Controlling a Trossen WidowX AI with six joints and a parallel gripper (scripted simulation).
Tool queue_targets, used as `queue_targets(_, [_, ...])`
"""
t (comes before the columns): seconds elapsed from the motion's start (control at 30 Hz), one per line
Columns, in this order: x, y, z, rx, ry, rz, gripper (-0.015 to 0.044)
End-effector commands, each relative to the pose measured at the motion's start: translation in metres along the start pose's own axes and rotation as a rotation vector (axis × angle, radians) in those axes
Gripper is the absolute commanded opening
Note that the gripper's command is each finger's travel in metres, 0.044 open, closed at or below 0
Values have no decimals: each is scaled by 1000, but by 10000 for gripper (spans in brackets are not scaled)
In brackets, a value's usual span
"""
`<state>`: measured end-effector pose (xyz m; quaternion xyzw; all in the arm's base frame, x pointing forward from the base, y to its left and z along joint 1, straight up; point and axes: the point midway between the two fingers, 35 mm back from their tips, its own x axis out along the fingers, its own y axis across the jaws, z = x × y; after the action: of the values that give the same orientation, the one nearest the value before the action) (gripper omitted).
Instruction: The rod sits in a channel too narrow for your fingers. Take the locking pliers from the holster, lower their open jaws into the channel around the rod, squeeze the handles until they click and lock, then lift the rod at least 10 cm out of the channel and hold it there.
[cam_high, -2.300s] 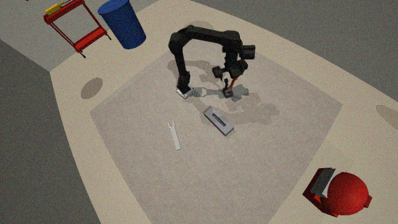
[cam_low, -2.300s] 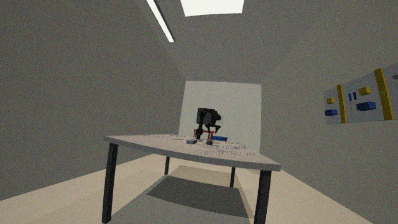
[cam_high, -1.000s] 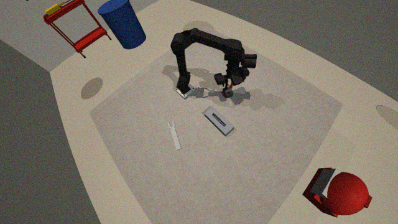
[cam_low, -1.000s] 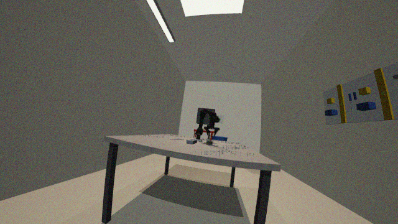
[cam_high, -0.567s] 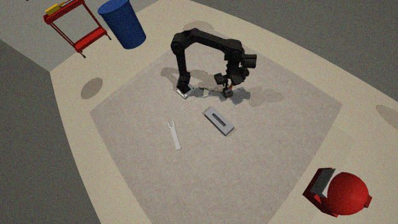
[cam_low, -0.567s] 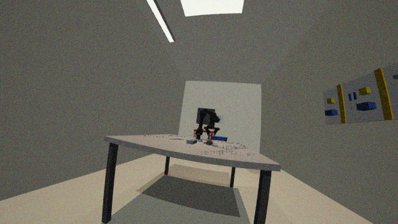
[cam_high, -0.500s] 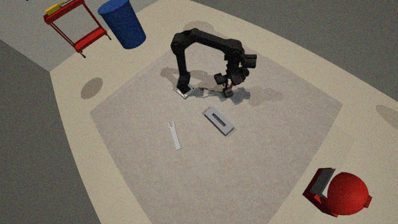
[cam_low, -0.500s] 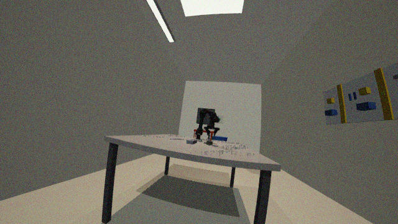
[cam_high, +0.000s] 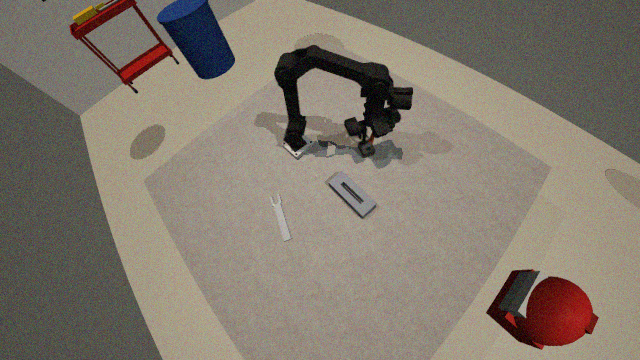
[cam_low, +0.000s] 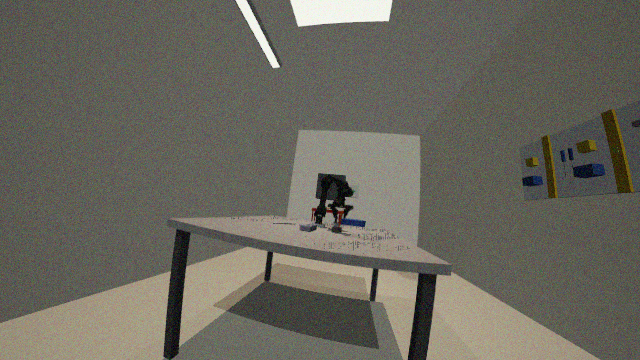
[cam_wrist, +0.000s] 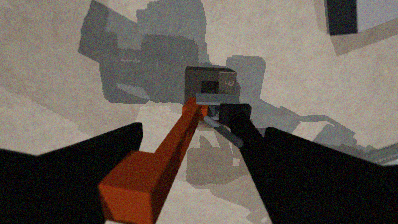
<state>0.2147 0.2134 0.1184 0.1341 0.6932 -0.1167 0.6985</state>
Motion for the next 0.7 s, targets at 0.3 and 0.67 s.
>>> queue_targets(0.3, [1,0,0,-5,-2,-3,377])
queue_targets(0.67, [1,0,0,-5,-2,-3,363])
